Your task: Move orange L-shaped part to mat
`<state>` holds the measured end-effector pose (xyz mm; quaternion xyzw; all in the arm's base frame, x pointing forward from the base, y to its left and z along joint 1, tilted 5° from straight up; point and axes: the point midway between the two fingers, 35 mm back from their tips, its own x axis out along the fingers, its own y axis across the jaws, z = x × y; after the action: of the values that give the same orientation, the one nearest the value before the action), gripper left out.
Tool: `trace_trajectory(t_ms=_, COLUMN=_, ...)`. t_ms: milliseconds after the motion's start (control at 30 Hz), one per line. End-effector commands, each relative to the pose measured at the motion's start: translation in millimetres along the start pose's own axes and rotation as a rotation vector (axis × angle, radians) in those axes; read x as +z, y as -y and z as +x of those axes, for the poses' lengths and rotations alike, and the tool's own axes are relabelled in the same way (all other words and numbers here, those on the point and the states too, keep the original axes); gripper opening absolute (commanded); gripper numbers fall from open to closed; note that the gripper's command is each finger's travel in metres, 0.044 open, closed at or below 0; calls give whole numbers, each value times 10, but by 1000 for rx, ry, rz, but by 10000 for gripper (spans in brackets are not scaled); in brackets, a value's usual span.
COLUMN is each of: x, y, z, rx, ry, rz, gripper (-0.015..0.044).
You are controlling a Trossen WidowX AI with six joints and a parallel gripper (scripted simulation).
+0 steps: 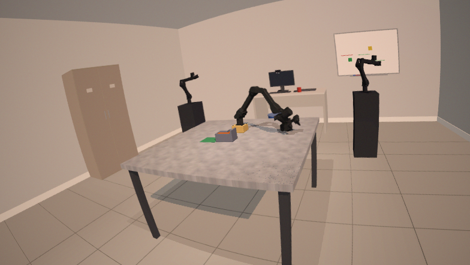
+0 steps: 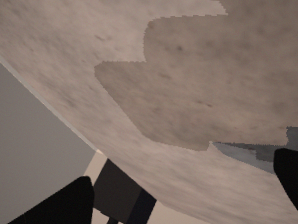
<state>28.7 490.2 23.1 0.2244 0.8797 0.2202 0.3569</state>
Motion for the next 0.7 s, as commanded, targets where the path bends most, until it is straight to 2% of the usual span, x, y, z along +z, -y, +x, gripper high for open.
trace_trajectory(t_ms=0, x=25, y=-4, z=-36, rx=2, ry=10, rz=-3, gripper=374)
trace_trajectory(t_ms=133, x=250, y=-2, z=-409, rx=19, ry=105, rz=-19, gripper=269)
trace_trajectory(t_ms=233, x=525, y=43, z=-925, rx=20, ry=241, rz=-47, gripper=190)
trace_trajectory(t_ms=267, x=589, y=68, z=-1065, rx=16, ry=276, rz=-53, gripper=180)
trace_trajectory(t_ms=467, x=885, y=404, z=-2115, rx=-31, ry=503, rz=-59, gripper=180)
trace_trajectory(t_ms=667, x=934, y=1004, z=-3069, rx=-191, ry=684, rz=-74, gripper=180)
